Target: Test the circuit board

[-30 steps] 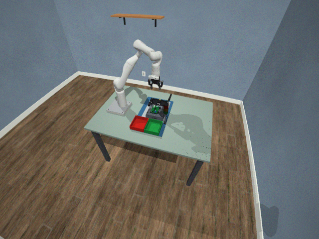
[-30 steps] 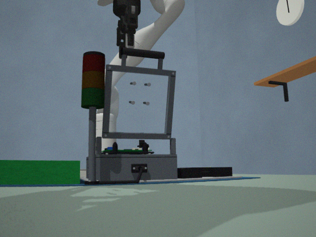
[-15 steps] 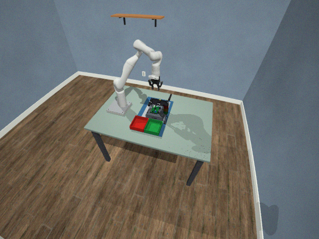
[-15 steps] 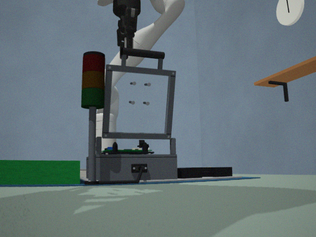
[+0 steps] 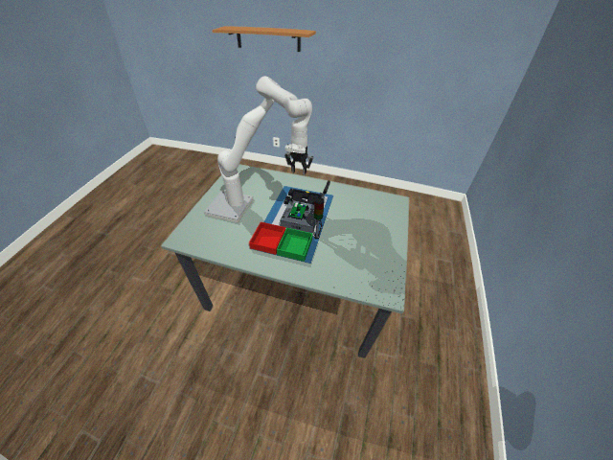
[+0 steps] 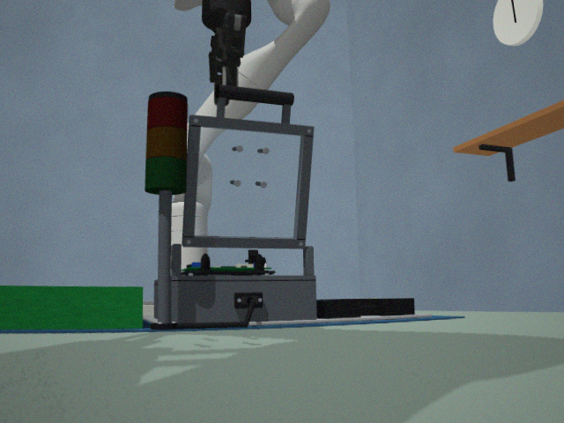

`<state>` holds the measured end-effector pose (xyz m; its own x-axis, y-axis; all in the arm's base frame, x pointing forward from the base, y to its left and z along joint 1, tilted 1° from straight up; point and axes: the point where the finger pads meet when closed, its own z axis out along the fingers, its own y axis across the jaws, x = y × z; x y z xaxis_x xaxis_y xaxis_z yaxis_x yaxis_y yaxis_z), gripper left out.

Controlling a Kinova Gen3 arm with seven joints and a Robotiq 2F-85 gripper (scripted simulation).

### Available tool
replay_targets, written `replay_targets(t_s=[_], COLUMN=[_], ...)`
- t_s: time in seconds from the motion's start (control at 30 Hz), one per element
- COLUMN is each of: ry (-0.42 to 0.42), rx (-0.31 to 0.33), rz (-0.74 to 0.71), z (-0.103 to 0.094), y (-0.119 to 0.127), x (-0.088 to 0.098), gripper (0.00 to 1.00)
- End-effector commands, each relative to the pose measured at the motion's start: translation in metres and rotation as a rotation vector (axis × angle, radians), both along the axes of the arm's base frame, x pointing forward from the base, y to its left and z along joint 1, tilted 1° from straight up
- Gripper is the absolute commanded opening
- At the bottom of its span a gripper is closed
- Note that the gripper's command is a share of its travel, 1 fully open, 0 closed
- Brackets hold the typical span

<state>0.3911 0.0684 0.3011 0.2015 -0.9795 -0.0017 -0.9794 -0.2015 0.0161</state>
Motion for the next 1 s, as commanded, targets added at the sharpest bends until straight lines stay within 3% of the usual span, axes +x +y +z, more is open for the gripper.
replay_targets(t_s=[0.0,0.3,0.8,0.97], ry=[-0.001,-0.001,-0.001,-0.001], rx=[0.000,0.000,0.000,0.000], rz=[0.000,0.000,0.000,0.000], z=[0.000,0.000,-0.001,-0.001], y=[0.000,0.004,0.020,0.022], x=[0.002,0.020,0.097,0.111], gripper=[0.50,0.50,0.50,0.50])
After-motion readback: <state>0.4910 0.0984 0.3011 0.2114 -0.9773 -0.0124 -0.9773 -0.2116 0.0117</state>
